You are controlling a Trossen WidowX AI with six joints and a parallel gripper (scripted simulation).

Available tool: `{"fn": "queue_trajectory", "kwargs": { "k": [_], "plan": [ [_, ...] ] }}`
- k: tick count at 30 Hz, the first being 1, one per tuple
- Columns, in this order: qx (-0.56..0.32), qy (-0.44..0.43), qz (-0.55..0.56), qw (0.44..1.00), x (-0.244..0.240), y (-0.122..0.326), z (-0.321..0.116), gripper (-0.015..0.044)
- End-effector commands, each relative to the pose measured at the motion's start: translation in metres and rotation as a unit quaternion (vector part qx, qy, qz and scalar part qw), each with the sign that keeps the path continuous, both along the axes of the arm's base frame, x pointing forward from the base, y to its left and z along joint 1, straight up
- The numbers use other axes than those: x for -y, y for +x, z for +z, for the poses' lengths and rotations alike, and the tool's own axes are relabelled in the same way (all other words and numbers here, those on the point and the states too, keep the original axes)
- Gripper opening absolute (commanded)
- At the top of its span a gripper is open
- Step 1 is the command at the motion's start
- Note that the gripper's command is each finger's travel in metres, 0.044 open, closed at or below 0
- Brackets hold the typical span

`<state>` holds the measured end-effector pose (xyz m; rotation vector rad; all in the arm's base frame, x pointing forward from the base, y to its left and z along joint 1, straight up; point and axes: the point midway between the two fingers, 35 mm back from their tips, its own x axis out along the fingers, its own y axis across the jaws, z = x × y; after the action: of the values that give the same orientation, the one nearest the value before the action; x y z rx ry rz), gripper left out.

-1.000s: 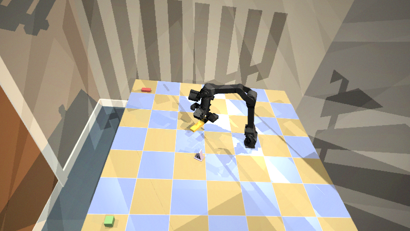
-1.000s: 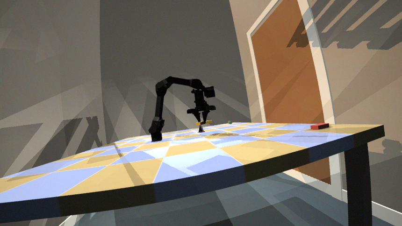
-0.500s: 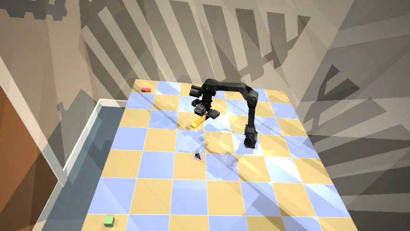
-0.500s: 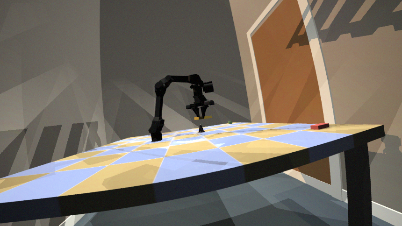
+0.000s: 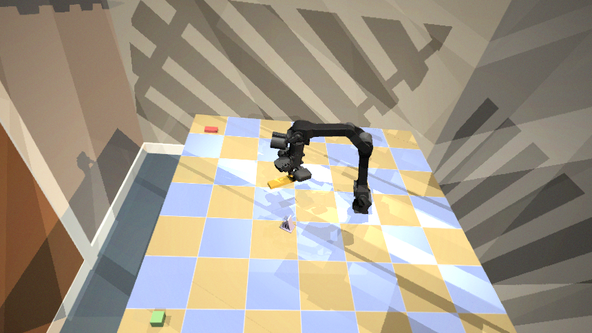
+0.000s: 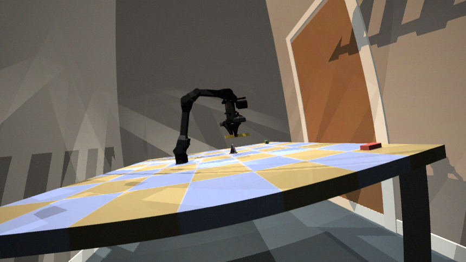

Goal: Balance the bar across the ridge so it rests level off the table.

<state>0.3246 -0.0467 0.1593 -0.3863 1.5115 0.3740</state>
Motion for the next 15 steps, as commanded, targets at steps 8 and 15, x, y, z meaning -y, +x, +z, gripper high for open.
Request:
{"fn": "queue_trajectory", "kwargs": {
  "k": [8,15],
  "plan": [
    [0.002,0.004,-0.132,0.991,-0.043,0.004,0.002,0.0000],
    [0.001,0.008,-0.211,0.977,-0.071,0.003,0.002,0.0000]
  ]
}}
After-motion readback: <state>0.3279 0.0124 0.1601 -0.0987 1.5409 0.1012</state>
